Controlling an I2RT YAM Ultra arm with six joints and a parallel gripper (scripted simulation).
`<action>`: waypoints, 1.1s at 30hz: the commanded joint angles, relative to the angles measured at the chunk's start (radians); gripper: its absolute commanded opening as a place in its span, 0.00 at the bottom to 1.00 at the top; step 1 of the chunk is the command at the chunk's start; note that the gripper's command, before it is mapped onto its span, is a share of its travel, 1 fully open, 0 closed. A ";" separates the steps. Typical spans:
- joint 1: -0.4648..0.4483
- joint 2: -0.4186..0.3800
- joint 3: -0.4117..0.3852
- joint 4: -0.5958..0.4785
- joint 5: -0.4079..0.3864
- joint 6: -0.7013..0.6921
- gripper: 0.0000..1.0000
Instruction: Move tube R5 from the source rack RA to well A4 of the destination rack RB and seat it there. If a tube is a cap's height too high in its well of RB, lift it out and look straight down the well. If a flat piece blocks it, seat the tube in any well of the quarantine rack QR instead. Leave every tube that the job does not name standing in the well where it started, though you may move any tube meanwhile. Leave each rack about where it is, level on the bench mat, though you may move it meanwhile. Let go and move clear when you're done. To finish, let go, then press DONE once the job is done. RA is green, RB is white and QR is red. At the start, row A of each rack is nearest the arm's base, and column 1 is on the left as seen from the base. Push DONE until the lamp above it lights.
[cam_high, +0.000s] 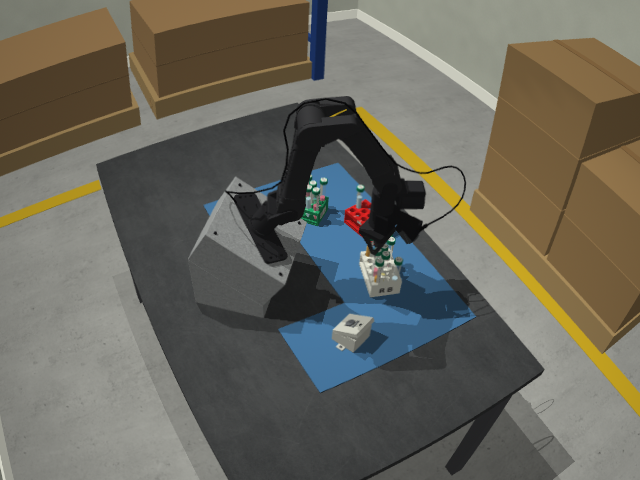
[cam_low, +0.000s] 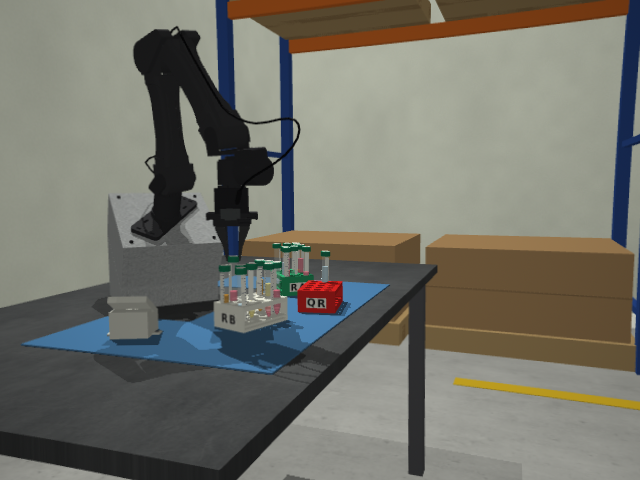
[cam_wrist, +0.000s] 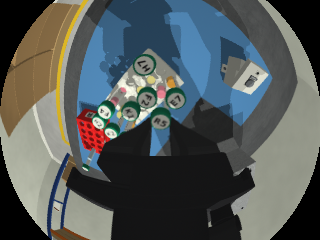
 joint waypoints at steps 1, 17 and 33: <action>-0.013 0.013 -0.019 0.025 0.007 -0.012 0.00; -0.020 0.036 -0.019 0.060 0.007 -0.019 0.00; -0.025 0.056 -0.040 0.093 0.003 -0.023 0.00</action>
